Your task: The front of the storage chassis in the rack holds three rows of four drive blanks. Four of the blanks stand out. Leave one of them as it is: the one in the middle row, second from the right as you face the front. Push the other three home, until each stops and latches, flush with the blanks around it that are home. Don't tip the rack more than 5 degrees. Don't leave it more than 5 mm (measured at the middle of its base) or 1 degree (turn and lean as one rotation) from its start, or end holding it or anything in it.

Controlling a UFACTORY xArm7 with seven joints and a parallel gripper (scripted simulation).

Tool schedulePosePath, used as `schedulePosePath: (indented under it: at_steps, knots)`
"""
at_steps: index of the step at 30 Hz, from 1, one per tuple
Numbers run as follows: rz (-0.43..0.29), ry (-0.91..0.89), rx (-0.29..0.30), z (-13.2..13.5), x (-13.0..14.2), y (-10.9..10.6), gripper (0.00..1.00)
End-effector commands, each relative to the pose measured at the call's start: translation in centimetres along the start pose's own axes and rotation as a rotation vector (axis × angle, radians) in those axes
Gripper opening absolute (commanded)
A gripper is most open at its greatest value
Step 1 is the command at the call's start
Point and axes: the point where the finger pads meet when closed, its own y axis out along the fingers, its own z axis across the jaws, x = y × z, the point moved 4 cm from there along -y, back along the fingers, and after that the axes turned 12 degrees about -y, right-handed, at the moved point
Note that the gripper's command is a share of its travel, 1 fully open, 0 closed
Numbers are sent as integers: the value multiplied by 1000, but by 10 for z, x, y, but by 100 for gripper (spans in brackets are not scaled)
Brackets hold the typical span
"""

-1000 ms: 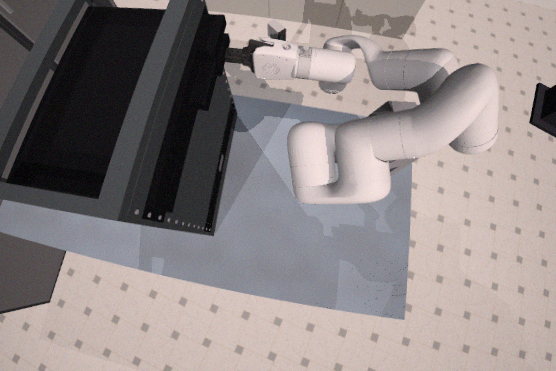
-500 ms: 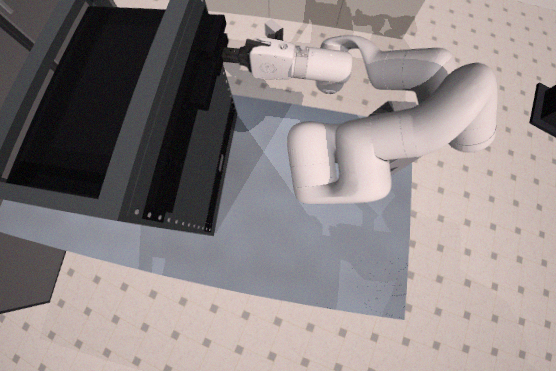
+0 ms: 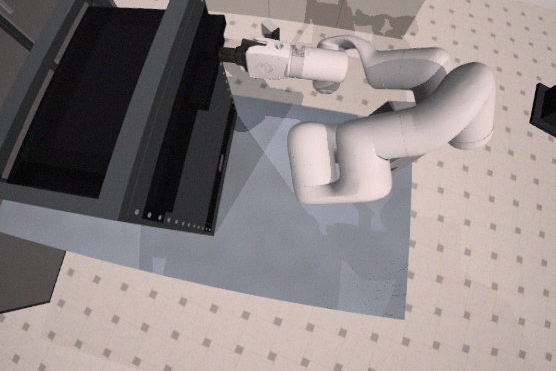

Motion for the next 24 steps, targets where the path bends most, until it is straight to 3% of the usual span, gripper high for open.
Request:
schedulePosePath:
  at_steps: [1,24]
  knots:
    - [0,-2,0,0,0,0,0]
    - [0,-2,0,0,0,12,0]
